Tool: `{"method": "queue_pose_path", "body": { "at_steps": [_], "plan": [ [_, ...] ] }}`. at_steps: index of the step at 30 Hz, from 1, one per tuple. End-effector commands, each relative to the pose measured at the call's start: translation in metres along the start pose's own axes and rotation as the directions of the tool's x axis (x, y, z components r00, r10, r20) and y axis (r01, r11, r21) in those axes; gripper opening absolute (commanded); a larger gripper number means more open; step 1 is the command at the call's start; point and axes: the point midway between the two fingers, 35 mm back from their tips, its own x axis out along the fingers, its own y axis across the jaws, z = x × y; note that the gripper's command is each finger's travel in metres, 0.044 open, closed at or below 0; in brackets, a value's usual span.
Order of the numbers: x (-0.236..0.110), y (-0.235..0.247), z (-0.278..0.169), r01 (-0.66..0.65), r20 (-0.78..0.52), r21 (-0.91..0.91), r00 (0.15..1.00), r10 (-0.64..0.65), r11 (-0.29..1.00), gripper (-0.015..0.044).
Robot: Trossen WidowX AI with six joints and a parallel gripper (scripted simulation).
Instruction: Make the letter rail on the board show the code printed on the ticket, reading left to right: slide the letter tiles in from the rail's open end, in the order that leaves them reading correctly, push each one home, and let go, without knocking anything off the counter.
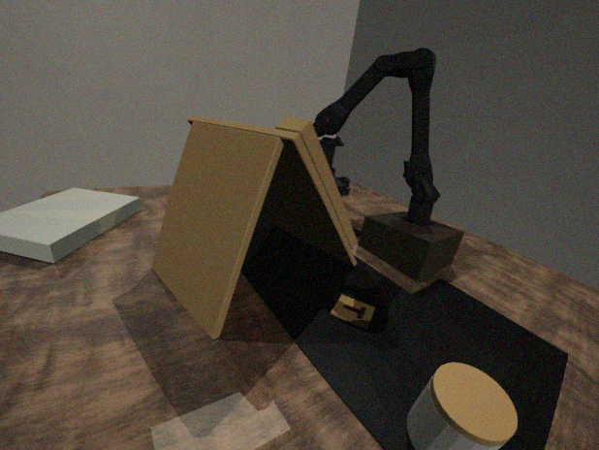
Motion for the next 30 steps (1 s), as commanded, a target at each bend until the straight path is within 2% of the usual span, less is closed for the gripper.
{"method": "queue_pose_path", "body": {
  "at_steps": [1, 10, 30],
  "plan": [
    [0.005, 0.001, 0.0, -0.005, 0.001, -0.003, 1.0, 0.005, 1.0, 0.034],
    [0.019, 0.001, 0.001, -0.005, 0.001, -0.003, 1.0, 0.005, 1.0, 0.034],
    [0.019, 0.001, 0.001, -0.005, 0.001, -0.003, 1.0, 0.005, 1.0, 0.034]
  ]
}}
